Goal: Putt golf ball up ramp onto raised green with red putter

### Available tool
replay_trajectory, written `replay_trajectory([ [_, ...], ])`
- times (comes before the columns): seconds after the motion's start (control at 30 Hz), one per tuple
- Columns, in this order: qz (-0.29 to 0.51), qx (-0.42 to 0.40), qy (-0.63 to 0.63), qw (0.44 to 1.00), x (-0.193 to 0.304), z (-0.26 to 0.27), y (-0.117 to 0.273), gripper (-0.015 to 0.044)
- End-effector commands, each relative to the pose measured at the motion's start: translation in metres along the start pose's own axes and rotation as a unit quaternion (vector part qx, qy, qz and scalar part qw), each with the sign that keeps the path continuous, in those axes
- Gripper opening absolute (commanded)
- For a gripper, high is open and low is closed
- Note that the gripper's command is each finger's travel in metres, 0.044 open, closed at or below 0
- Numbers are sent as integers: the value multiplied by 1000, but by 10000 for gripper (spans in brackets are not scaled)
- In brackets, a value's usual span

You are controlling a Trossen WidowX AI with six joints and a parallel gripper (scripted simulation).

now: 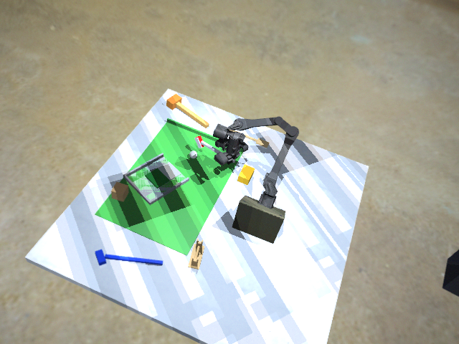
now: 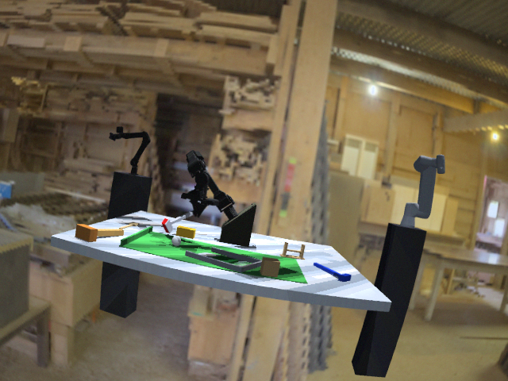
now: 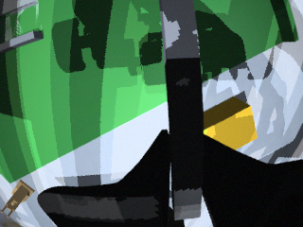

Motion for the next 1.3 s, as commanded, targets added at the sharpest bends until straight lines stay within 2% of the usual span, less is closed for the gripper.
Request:
replay_trajectory([
  [0.0,-4,4,0,1000,1,-2,-15,0],
  [0.8,-4,4,0,1000,1,-3,-45,0],
  [1.27,-4,4,-3,1000,1,-8,-43,0],
])
Point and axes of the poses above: the point midway between the two fingers, 35 mm back from their tips, its own y axis back along the fingers, its own z axis across the jaws, x = y × z, the point moved 5 cm from there along y, back along the fingers, and after that the axes turned 7 degrees about y, right-handed, at the moved point
